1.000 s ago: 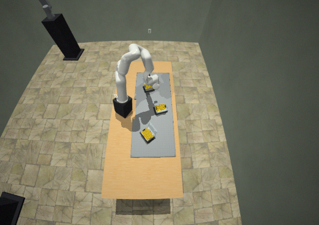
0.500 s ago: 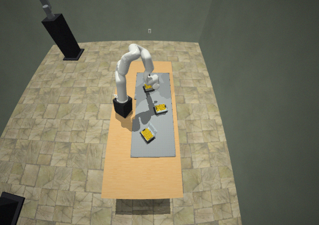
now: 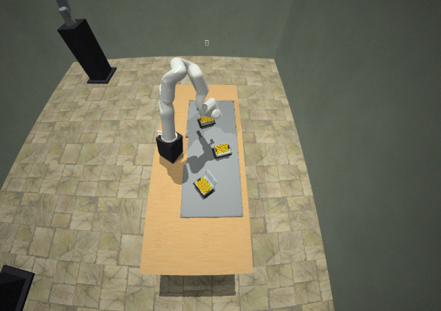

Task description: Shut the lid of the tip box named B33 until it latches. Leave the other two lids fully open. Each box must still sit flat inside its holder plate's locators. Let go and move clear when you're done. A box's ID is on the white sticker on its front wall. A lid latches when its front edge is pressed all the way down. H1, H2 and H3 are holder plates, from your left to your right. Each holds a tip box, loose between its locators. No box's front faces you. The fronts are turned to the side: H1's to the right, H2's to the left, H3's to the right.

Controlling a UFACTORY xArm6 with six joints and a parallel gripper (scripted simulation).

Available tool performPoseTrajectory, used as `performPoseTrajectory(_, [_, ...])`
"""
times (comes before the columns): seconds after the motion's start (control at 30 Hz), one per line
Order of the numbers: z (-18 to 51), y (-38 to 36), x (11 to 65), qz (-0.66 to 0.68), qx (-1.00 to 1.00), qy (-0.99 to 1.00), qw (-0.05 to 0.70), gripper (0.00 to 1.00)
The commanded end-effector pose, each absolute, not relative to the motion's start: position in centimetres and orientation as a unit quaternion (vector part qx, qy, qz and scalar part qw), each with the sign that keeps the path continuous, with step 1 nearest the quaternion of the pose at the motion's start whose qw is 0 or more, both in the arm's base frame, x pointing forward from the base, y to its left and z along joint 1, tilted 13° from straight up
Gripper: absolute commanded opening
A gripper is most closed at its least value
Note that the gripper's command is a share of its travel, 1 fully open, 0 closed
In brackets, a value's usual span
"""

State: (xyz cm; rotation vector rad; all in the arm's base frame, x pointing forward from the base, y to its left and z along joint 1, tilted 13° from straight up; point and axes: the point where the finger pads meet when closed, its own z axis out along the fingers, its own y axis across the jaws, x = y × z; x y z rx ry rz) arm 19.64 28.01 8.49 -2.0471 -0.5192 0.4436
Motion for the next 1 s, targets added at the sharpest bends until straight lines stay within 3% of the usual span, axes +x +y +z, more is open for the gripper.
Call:
performPoseTrajectory(0.0, [8.6, 27.5, 19.2, 0.192, -0.842, -0.211, 0.459, 0.0])
performPoseTrajectory(0.47, [7.9, 21.6, 16.6, 0.251, -0.909, -0.175, 0.282, 0.0])
performPoseTrajectory(0.97, [7.6, 15.6, 16.9, 0.215, -0.965, -0.112, 0.104, 0.0])
